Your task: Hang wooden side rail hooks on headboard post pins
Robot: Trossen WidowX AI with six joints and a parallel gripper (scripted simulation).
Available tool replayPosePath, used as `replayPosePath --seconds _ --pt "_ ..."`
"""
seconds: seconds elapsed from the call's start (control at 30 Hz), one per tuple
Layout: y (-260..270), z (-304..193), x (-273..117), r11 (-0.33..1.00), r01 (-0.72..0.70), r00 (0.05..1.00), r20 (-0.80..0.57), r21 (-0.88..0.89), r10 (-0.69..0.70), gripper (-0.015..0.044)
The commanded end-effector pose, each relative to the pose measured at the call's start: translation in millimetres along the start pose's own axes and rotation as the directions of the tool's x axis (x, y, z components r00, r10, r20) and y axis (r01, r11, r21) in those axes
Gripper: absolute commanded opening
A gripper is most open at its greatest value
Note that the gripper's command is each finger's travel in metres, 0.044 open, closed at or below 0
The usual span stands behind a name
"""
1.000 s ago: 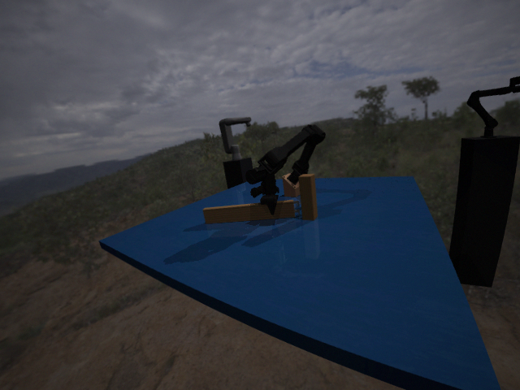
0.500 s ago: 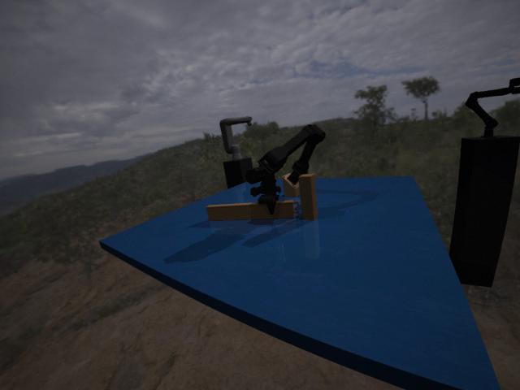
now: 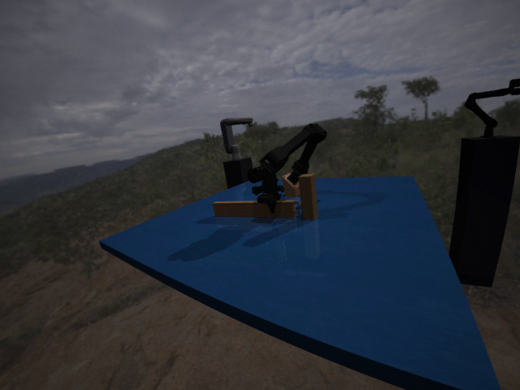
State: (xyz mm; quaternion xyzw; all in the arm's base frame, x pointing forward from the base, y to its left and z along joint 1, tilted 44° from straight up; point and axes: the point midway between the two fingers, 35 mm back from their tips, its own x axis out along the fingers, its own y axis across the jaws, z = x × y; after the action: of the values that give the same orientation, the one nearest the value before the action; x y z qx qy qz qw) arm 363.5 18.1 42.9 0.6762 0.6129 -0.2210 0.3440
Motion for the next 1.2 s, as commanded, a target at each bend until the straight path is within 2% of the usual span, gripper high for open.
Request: replayPosePath --seconds 0.0,0.43,0.47,0.73,1.17 --pt "-6 0 0 0.999 0.004 1.0 -0.002 0.052 -0.004 0.0" --pt "-16 -1 0 0.986 0.004 1.0 -0.002 0.165 -0.004 0.0" --pt "-12 -1 0 0.992 0.001 1.0 0.0 0.124 -0.001 0.0" --pt "-12 -1 0 0.992 0.001 1.0 0.0 0.124 -0.001 0.0" --pt "-12 -1 -2 0.986 0.004 1.0 -0.002 0.169 -0.004 0.0"
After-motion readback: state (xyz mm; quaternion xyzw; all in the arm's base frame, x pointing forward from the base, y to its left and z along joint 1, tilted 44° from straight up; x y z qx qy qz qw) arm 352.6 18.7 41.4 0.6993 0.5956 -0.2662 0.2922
